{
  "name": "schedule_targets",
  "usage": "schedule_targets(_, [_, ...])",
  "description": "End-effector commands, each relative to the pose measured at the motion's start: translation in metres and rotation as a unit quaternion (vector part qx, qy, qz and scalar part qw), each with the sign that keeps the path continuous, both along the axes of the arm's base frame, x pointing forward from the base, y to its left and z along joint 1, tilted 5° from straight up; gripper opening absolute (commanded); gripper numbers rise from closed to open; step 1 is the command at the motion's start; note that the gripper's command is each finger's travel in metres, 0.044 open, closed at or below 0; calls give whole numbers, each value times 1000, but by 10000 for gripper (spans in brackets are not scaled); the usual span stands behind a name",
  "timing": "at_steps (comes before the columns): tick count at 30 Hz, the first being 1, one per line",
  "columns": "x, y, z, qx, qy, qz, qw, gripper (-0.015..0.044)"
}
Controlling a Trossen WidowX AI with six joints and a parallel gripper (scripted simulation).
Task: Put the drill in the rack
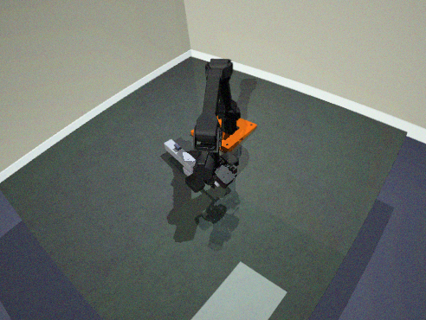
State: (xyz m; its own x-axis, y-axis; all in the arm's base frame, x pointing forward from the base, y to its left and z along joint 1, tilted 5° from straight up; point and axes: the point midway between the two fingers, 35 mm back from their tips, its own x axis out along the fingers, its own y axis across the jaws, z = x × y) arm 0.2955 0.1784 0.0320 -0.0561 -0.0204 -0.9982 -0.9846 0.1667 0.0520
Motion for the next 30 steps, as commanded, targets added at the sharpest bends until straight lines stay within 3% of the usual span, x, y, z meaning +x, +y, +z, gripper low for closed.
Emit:
schedule_targets(1, [0, 0, 3, 2, -2, 2, 1000, 0])
schedule_targets(30, [0, -1, 12, 2, -2, 2, 1000, 0])
